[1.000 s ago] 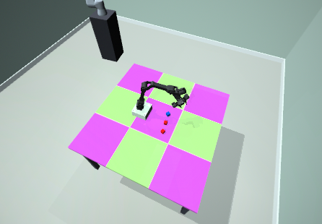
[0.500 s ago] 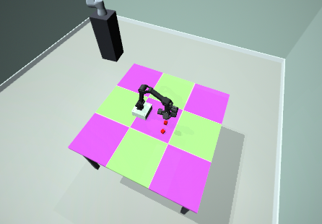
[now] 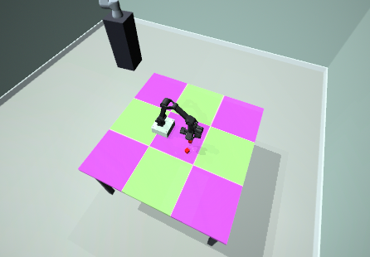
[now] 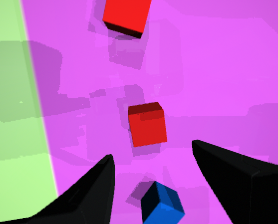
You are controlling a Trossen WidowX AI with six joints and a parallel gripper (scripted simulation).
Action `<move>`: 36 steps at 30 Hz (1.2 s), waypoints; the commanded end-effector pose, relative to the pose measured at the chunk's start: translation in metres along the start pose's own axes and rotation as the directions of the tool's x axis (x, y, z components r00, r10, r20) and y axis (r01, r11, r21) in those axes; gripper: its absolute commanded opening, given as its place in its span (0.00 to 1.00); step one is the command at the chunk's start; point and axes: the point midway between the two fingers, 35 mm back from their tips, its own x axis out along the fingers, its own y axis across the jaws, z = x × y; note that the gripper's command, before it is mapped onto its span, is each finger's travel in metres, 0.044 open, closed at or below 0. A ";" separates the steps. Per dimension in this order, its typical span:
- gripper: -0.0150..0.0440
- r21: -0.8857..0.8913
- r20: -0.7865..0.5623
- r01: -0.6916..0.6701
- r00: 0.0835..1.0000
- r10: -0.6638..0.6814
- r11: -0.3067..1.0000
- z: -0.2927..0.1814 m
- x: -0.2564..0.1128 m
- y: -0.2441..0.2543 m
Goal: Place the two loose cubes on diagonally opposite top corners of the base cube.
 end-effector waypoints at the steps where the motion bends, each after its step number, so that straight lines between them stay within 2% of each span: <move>1: 0.70 0.001 -0.007 0.003 1.000 -0.003 1.000 -0.001 0.016 -0.002; 33: 0.70 0.001 -0.007 0.004 1.000 -0.004 1.000 -0.002 0.063 -0.003; 36: 0.57 0.001 -0.007 0.004 1.000 -0.004 1.000 -0.002 0.063 -0.003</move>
